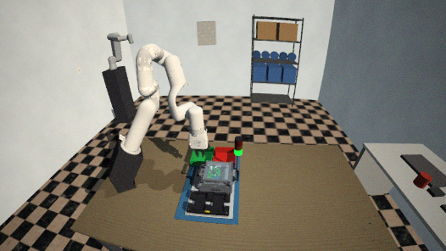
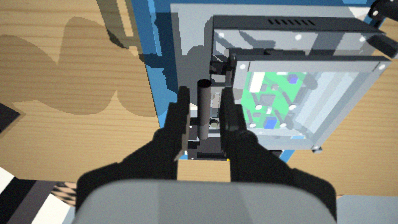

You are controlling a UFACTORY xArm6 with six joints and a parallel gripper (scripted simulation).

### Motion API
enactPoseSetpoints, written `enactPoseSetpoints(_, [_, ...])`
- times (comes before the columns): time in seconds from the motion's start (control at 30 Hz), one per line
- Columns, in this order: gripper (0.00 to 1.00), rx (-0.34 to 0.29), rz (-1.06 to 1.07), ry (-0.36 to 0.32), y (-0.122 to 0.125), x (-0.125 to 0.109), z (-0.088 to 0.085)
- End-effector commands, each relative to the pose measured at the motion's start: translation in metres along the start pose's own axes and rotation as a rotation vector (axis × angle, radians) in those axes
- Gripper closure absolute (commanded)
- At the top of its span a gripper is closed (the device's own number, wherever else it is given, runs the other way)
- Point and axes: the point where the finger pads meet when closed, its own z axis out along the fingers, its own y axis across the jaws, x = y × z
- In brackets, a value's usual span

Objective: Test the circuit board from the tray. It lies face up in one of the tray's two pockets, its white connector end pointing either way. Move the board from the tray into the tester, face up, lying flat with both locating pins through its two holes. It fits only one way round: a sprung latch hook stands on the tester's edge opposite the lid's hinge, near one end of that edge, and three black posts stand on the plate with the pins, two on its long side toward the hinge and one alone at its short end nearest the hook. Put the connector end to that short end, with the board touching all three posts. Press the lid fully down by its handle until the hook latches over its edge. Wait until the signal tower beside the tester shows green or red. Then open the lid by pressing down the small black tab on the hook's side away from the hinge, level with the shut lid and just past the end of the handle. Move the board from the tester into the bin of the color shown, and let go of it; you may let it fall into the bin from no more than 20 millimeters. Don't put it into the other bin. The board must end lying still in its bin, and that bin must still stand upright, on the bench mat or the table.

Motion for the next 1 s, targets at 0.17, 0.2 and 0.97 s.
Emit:
enactPoseSetpoints(0.17, [0.73, -0.002, 0.0, 0.0, 0.001, 0.0, 0.0])
enactPoseSetpoints(0.2, [0.73, -0.002, 0.0, 0.0, 0.001, 0.0, 0.0])
enactPoseSetpoints(0.97, [0.73, -0.002, 0.0, 0.0, 0.0, -0.049, 0.0])
